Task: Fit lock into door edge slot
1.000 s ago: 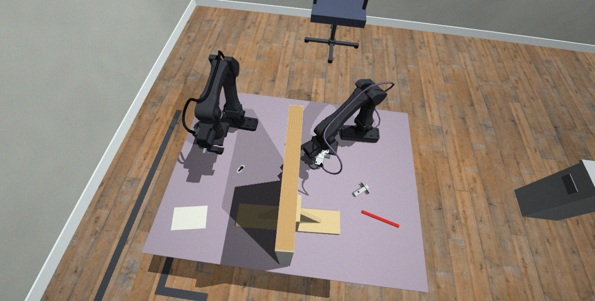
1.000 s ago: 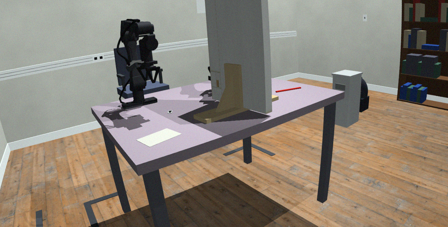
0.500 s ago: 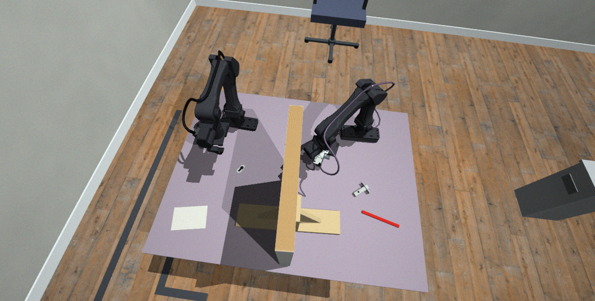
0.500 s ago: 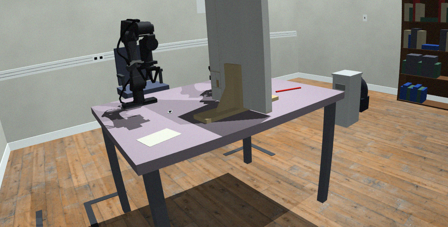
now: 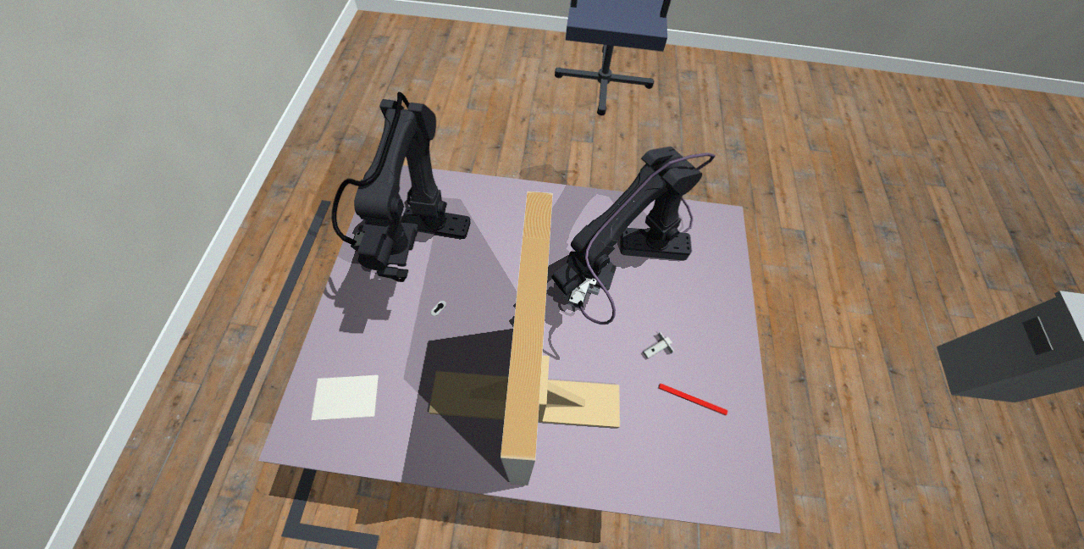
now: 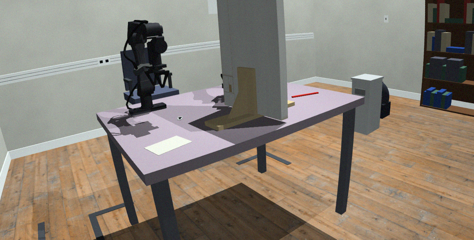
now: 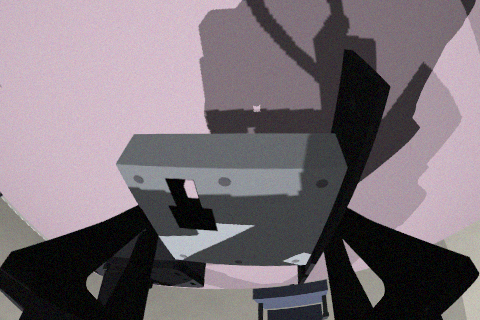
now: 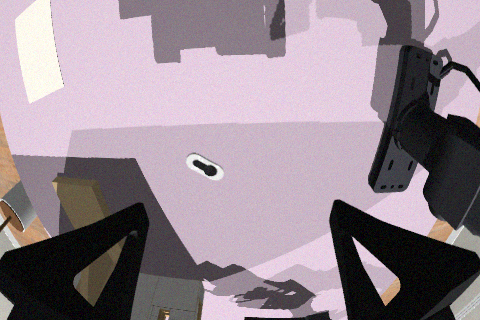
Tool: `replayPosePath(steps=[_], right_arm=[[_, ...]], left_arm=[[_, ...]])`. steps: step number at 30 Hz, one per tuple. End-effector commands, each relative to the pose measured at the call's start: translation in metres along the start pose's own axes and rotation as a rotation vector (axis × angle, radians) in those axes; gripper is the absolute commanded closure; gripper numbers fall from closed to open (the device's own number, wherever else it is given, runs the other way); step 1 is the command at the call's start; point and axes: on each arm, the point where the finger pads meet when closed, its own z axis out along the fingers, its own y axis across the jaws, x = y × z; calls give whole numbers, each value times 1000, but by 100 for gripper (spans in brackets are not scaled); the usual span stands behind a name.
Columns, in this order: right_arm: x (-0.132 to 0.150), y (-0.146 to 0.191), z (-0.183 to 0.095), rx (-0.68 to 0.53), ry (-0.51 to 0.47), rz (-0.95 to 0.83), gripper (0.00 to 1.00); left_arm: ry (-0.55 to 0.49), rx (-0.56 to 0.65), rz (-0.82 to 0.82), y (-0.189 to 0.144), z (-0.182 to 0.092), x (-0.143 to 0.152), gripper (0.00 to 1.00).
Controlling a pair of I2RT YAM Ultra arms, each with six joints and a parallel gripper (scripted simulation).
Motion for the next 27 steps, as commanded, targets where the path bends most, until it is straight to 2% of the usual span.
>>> replayPosePath(steps=[1, 27], right_arm=[[0, -1, -3, -3, -7, 0, 0], [0, -1, -3, -3, -7, 0, 0]], left_arm=[[-1, 13, 7, -1, 5, -1, 24], [-3, 15, 7, -1, 40, -9, 24]])
